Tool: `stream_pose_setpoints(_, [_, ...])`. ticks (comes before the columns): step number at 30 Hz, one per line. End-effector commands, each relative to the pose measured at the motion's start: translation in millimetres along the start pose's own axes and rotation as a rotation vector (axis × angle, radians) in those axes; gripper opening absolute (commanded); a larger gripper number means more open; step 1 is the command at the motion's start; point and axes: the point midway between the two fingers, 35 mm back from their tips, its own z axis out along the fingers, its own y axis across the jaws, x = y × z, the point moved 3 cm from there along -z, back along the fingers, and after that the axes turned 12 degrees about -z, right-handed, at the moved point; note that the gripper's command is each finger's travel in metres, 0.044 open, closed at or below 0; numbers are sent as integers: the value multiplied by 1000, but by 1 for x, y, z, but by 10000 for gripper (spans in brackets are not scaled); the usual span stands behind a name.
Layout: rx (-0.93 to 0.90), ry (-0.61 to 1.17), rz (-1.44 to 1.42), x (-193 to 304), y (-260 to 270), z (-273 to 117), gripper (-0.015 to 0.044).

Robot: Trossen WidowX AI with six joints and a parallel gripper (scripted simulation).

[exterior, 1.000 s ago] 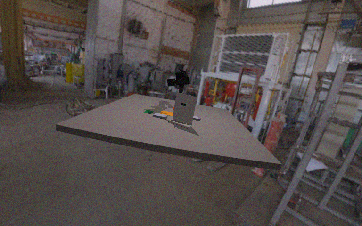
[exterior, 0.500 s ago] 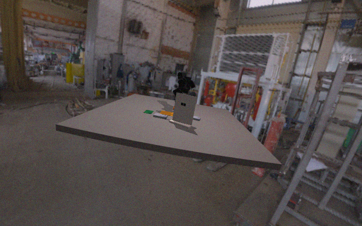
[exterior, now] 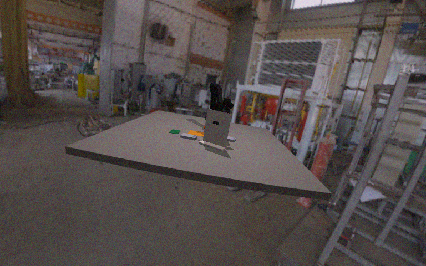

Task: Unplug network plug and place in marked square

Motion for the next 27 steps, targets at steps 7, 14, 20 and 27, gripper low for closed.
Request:
stream_pose_setpoints(7, [14,7,278,40,-11,-31,156])
stream_pose_setpoints(14, [20,10,461,60,-19,-55,156])
stream_pose_setpoints(20, [21,10,479,62,-20,-57,156])
stream_pose_setpoints(27, [19,10,479,59,-22,-34,156])
